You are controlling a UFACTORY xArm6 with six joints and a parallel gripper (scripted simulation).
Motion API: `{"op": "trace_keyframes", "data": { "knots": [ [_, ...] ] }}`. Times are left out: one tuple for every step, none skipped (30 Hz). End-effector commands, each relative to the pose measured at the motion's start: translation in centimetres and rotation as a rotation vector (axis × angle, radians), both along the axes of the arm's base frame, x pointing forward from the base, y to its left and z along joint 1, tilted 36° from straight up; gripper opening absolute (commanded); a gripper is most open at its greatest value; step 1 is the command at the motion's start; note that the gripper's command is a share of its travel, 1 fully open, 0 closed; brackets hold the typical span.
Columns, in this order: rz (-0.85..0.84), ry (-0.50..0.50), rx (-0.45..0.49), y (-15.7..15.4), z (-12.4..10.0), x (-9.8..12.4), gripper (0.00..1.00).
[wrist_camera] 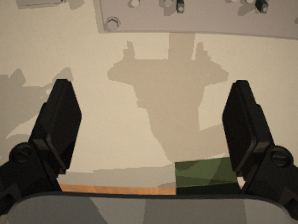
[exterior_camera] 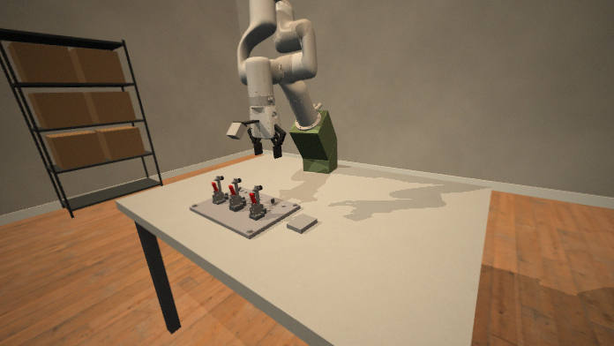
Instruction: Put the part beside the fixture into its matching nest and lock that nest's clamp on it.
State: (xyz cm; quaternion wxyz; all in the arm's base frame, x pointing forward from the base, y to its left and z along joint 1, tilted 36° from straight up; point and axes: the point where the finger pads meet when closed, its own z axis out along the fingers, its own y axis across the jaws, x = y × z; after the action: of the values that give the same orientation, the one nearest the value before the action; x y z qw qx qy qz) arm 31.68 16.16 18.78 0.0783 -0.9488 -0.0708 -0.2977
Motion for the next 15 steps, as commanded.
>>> {"op": "trace_keyframes", "data": {
  "knots": [
    [0.001, -0.003, 0.001, 0.05, 0.12, 0.05, 1.00],
    [0.001, -0.003, 0.001, 0.05, 0.12, 0.05, 1.00],
    [0.001, -0.003, 0.001, 0.05, 0.12, 0.05, 1.00],
    [0.001, -0.003, 0.001, 0.05, 0.12, 0.05, 0.00],
    [0.001, -0.003, 0.001, 0.05, 0.12, 0.05, 0.00],
    [0.001, -0.003, 0.001, 0.05, 0.12, 0.05, 0.00],
    [0.001, -0.003, 0.001, 0.05, 0.12, 0.05, 0.00],
    [0.001, -0.003, 0.001, 0.05, 0.12, 0.05, 0.00],
    [0.001, -0.003, 0.001, 0.05, 0.12, 0.05, 0.00],
    [0.001, -0.003, 0.001, 0.05, 0.12, 0.05, 0.00],
    [0.001, -0.003, 0.001, 0.05, 0.12, 0.05, 0.00],
    [0.001, -0.003, 0.001, 0.05, 0.12, 0.05, 0.00],
    [0.001, -0.003, 0.001, 0.05, 0.12, 0.05, 0.00],
    [0.001, -0.003, 0.001, 0.05, 0.12, 0.05, 0.00],
    [0.001, -0.003, 0.001, 0.05, 0.12, 0.05, 0.00]
  ]
}}
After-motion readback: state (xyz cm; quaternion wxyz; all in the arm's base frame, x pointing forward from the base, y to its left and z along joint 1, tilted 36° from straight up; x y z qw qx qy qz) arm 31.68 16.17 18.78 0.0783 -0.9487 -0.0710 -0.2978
